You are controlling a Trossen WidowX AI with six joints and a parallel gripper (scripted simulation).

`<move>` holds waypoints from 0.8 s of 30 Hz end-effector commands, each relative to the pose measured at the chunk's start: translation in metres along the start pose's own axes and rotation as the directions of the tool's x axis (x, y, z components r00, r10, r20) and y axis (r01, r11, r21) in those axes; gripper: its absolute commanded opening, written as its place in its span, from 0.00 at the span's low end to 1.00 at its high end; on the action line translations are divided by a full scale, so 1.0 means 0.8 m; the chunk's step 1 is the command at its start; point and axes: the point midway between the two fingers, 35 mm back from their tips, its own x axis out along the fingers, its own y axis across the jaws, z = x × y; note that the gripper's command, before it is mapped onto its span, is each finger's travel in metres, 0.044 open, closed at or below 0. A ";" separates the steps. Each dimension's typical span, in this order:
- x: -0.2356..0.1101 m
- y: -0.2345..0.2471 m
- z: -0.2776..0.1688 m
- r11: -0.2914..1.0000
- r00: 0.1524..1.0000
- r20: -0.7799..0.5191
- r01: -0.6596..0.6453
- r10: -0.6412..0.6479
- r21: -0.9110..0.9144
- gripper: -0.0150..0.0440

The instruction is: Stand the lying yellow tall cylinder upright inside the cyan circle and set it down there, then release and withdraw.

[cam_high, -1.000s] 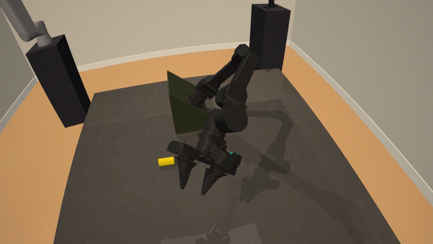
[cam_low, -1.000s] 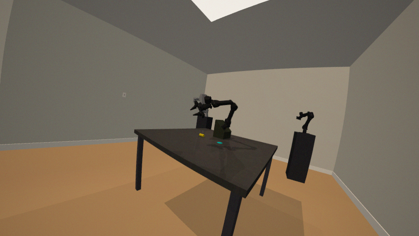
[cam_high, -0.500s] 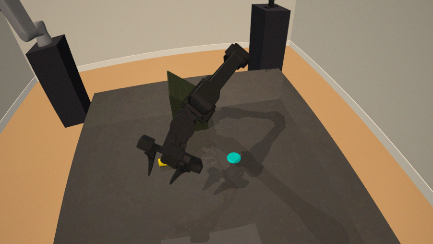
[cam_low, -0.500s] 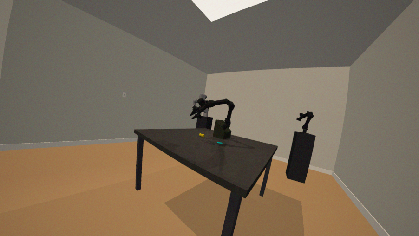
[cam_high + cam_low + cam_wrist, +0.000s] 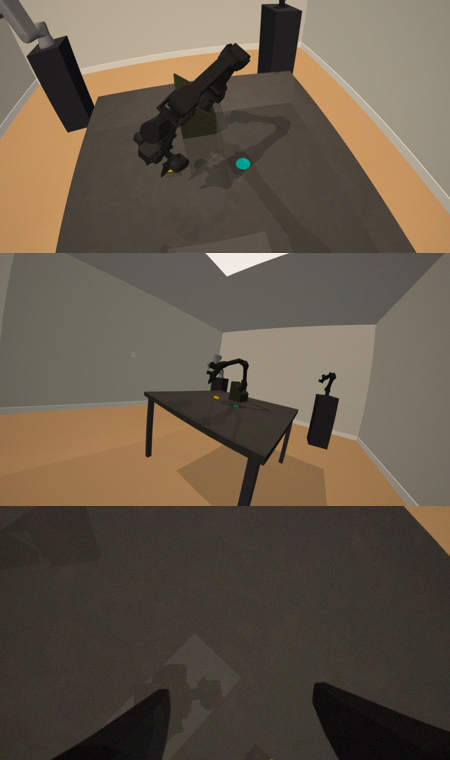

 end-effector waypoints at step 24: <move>0.024 -0.099 -0.142 0.700 0.883 -0.439 0.209 0.165 0.683 0.78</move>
